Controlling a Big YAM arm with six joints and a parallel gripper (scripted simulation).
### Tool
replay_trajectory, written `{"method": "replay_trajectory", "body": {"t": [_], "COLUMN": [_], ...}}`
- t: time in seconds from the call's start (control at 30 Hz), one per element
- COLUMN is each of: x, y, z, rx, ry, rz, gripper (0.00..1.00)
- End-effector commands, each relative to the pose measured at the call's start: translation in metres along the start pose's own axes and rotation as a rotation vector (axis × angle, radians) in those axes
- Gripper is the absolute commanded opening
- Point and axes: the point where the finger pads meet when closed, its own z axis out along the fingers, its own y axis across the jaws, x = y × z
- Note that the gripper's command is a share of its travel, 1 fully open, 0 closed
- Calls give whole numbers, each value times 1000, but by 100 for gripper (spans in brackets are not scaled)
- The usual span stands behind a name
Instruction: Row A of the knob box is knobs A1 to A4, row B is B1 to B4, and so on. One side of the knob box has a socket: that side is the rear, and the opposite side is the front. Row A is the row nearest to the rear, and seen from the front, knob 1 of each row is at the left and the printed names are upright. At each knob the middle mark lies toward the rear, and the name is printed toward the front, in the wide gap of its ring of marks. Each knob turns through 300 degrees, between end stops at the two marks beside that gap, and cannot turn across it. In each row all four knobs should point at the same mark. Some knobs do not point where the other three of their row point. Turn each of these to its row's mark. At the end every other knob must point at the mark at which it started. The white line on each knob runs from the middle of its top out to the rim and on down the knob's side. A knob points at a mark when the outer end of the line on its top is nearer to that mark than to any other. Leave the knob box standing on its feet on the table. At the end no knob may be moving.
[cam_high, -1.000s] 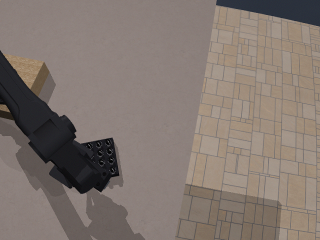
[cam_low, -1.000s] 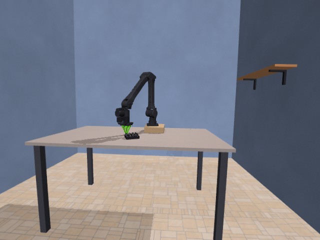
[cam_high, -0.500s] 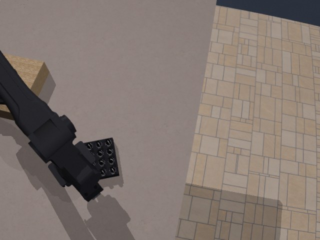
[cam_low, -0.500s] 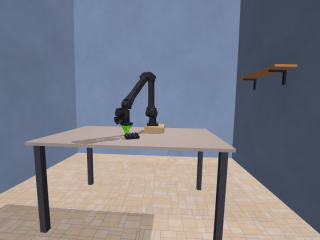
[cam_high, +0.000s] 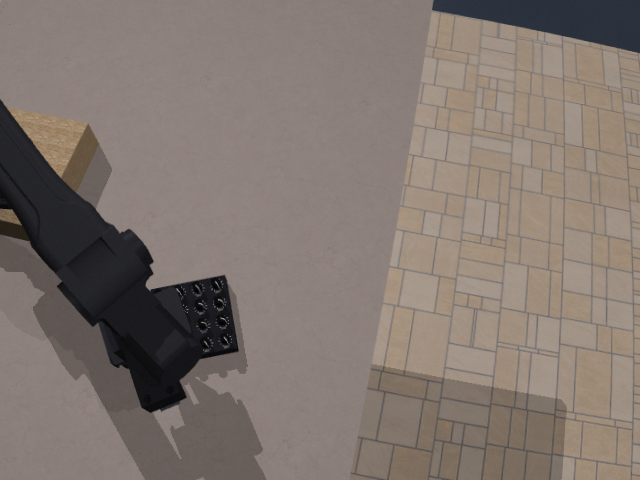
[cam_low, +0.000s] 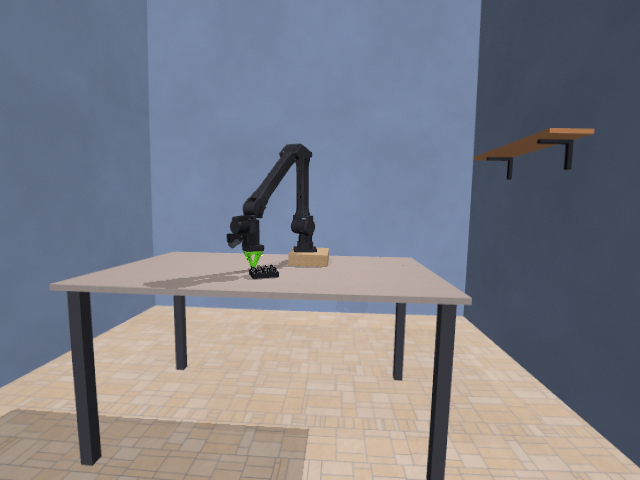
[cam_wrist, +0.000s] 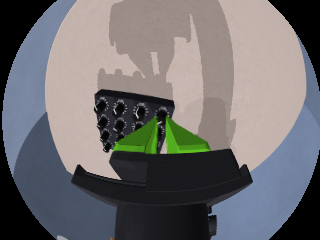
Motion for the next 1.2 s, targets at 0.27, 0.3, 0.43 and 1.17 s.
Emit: {"method": "replay_trajectory", "body": {"t": [0.27,0.3,0.43,1.17], "x": [-14,-14,-13,-13], "y": [3,3,4,4], "z": [-8,-8,-8,-8], "rx": [-7,-7,-8,-10], "ry": [-40,-40,-39,-38], "rz": [201,210,224,270], "gripper": [8,8,8,8]}}
